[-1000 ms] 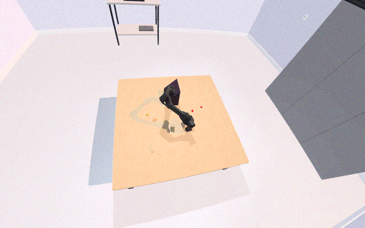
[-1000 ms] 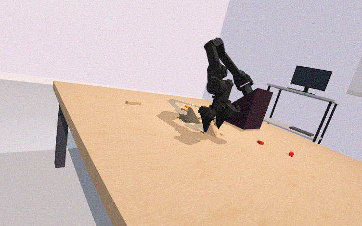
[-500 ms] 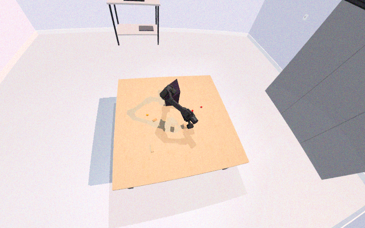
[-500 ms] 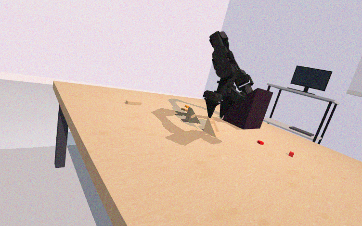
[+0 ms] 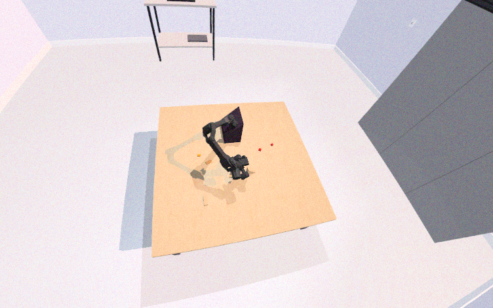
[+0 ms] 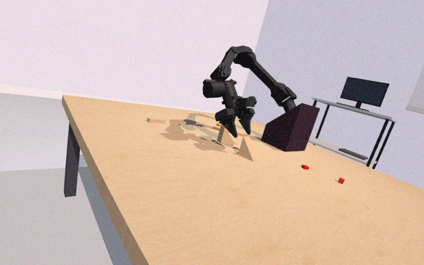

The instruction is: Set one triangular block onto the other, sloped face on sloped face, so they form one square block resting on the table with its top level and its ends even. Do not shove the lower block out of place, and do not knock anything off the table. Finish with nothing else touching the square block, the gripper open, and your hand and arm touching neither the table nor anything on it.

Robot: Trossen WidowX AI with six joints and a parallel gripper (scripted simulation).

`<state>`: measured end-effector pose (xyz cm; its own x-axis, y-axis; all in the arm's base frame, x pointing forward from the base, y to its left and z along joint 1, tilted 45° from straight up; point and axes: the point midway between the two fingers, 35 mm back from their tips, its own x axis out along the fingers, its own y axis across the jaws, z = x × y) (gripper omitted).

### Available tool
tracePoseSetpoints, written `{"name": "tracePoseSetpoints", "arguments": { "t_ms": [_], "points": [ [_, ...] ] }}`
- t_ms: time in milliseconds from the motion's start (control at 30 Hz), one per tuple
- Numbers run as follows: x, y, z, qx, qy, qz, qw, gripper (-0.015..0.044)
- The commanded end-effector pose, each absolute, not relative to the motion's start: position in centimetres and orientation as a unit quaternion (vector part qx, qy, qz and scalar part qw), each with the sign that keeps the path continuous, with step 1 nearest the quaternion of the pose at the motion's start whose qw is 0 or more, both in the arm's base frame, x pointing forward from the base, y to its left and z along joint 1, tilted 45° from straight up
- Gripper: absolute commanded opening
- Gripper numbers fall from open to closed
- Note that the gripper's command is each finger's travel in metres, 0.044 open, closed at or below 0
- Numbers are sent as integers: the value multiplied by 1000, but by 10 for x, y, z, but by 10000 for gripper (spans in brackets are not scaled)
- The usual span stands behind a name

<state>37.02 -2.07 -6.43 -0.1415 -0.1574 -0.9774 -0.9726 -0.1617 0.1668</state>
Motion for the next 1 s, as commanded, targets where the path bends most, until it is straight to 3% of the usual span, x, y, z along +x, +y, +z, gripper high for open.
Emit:
{"name": "tracePoseSetpoints", "arguments": {
  "t_ms": [0,967],
  "points": [
    [379,-39,-33,-504,458,578,450,440],
    [379,-38,-65,-502,453,580,454,440]
  ]
}}
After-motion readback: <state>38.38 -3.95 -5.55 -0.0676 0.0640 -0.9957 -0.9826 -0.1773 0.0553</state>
